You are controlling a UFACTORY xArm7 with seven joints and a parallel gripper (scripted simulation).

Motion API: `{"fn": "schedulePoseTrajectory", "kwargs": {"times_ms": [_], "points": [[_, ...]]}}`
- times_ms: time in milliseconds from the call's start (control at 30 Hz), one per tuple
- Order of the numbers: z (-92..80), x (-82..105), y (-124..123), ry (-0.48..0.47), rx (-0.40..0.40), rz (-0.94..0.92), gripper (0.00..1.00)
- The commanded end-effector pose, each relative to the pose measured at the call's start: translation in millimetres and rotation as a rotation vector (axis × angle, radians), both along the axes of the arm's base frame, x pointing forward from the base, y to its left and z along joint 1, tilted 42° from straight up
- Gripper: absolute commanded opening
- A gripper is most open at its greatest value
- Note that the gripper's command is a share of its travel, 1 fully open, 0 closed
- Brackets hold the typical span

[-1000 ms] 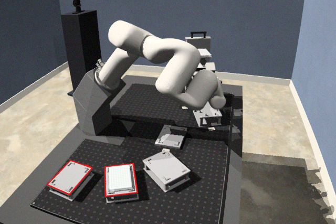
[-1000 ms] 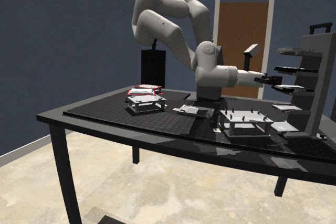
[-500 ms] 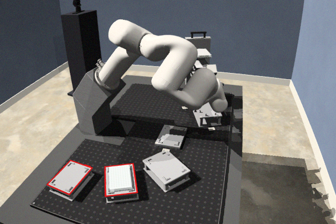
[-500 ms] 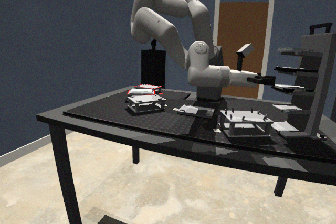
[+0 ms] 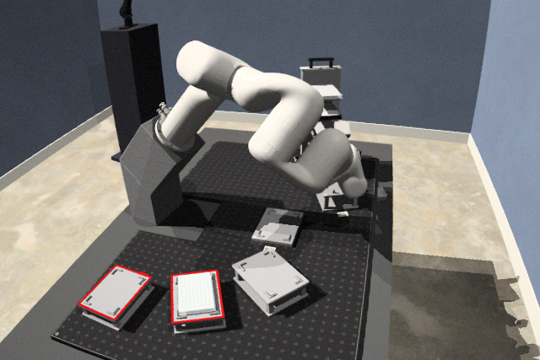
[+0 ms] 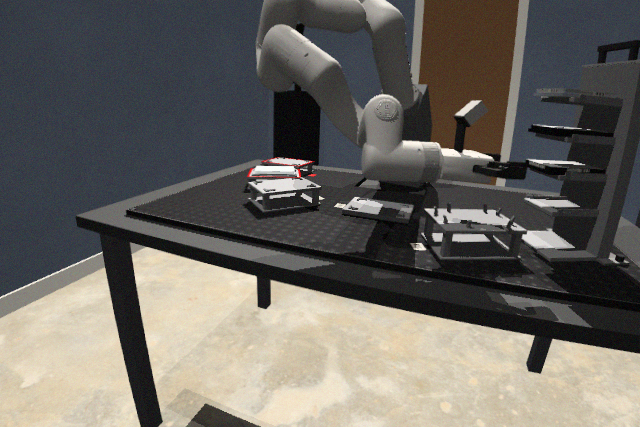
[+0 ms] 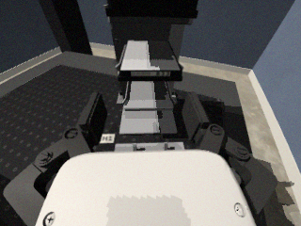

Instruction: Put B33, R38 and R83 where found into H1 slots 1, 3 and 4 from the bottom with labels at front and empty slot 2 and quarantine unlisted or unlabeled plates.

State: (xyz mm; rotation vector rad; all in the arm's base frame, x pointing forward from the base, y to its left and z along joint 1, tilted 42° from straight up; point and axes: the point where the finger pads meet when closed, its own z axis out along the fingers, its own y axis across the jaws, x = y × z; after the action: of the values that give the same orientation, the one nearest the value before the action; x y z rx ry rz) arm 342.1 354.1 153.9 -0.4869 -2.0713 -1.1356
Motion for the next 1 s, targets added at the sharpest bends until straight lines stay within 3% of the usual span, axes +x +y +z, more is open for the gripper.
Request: {"fn": "schedulePoseTrajectory", "kwargs": {"times_ms": [0,367,967], "points": [[-4.6,4.8,1,-0.001,0.002,0.004,1.0],[-25.4,23.9,2,-0.001,0.002,0.004,1.0],[-36.1,11.6,27,-0.001,0.002,0.004,1.0]]}}
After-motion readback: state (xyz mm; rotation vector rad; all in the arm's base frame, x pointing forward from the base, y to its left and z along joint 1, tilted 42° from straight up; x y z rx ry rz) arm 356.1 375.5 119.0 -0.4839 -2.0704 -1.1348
